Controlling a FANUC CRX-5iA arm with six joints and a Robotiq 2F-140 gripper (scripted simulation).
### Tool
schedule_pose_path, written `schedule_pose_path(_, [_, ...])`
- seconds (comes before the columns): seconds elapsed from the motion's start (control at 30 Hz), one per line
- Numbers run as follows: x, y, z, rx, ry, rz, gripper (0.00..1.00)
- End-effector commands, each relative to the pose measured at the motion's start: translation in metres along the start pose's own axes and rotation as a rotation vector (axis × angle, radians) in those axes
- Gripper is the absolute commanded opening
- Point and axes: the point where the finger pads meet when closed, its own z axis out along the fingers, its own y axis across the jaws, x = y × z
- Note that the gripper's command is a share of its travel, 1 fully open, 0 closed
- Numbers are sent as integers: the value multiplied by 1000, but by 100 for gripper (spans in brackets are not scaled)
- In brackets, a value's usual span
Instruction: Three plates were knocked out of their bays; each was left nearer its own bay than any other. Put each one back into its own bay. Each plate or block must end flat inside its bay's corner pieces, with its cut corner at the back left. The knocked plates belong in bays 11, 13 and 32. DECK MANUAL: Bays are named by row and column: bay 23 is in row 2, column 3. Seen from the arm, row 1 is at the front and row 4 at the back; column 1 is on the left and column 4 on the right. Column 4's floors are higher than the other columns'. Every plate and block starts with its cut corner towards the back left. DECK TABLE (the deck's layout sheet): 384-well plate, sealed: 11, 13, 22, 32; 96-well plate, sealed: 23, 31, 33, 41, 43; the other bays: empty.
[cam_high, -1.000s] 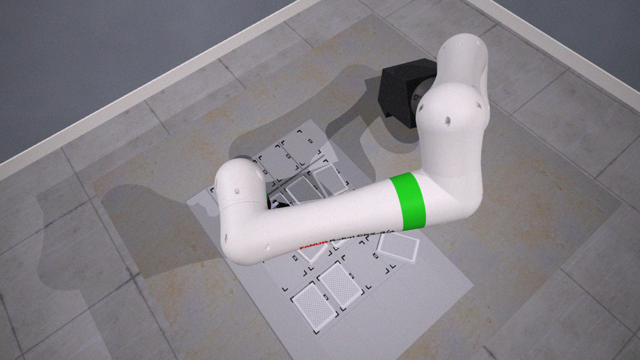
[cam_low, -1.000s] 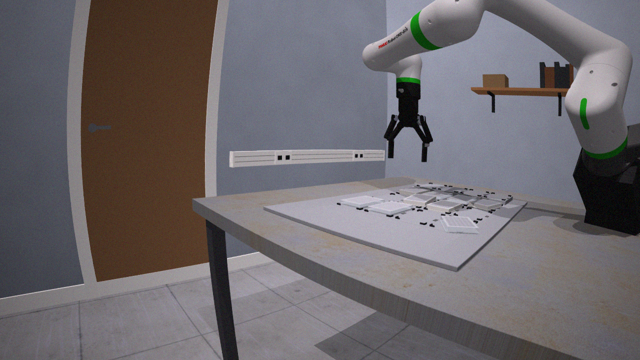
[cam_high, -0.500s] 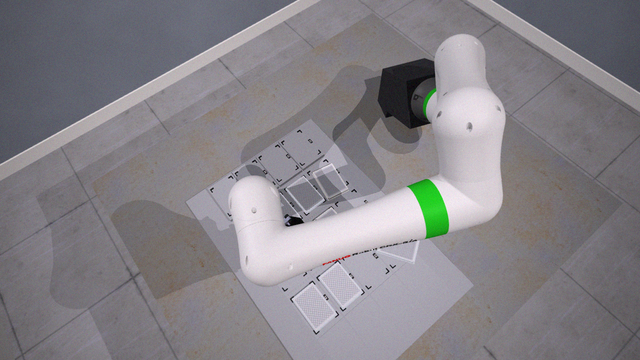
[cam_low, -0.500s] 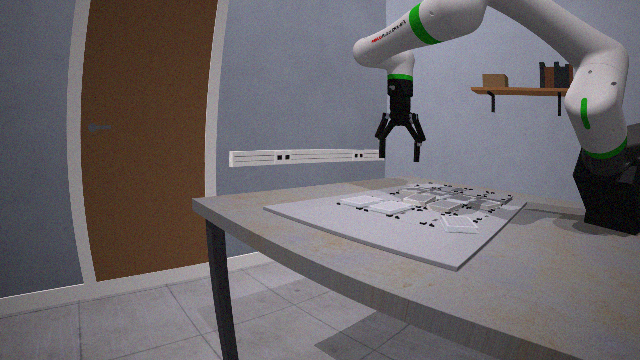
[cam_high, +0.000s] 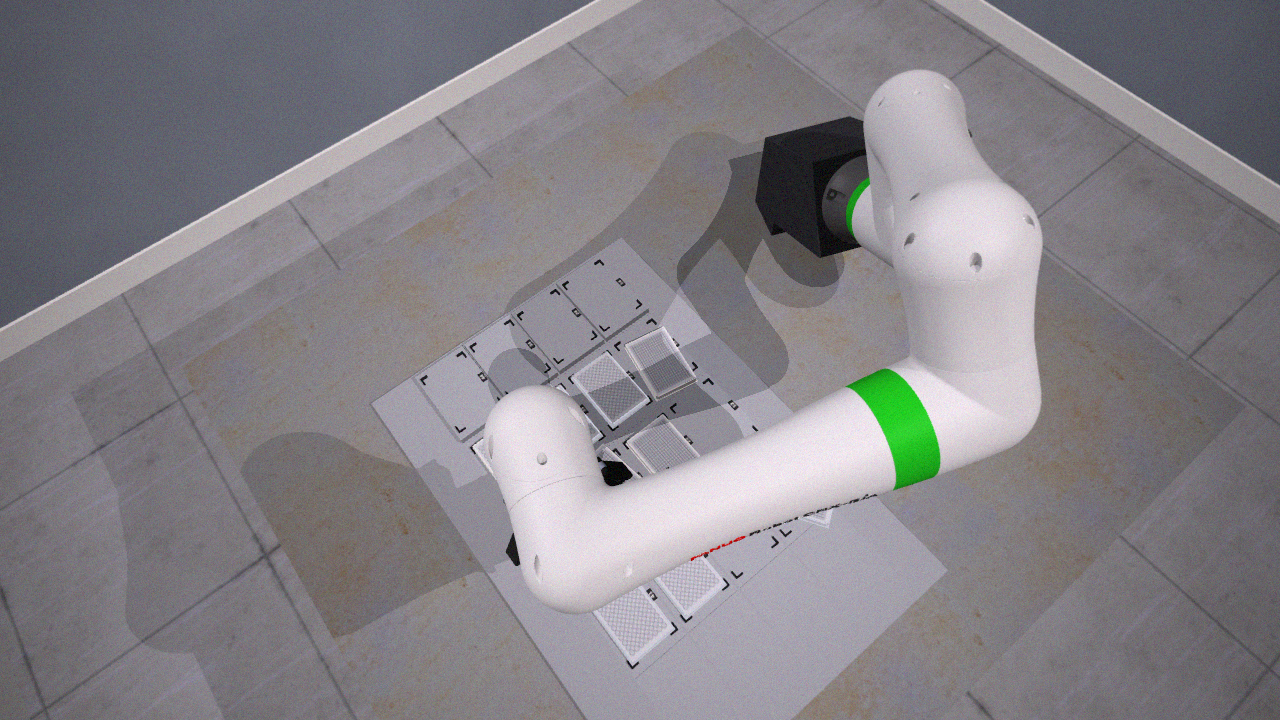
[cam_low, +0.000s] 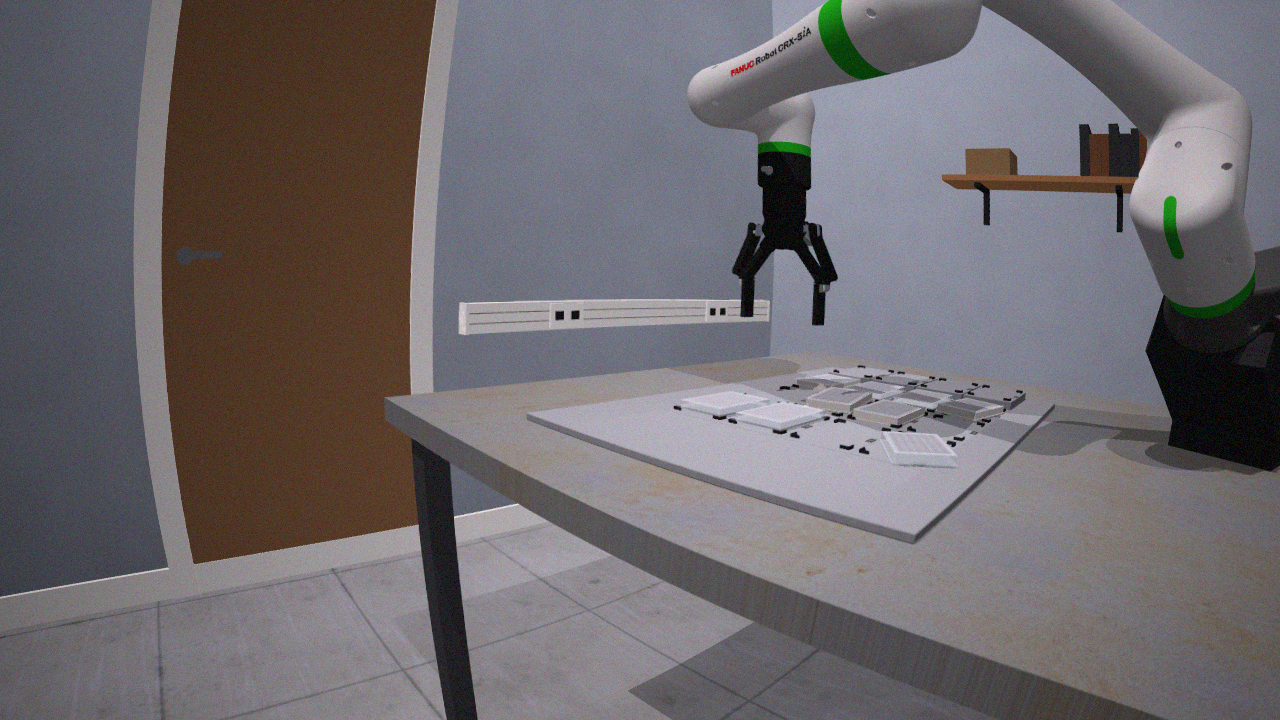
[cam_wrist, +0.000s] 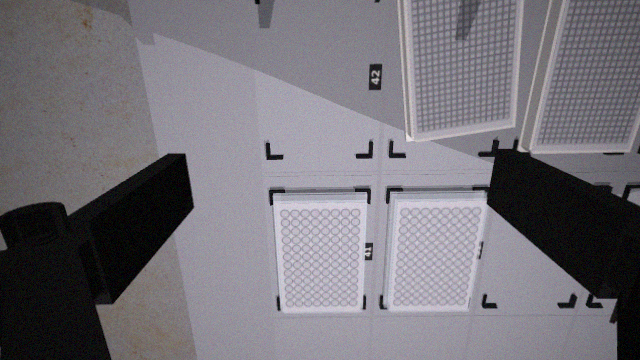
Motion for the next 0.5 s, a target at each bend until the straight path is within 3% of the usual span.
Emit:
schedule_pose_path(0.0, [-13,-1,-1,2,2,0,100])
schedule_pose_path(0.47, [-65,-1,-1,2,2,0,100])
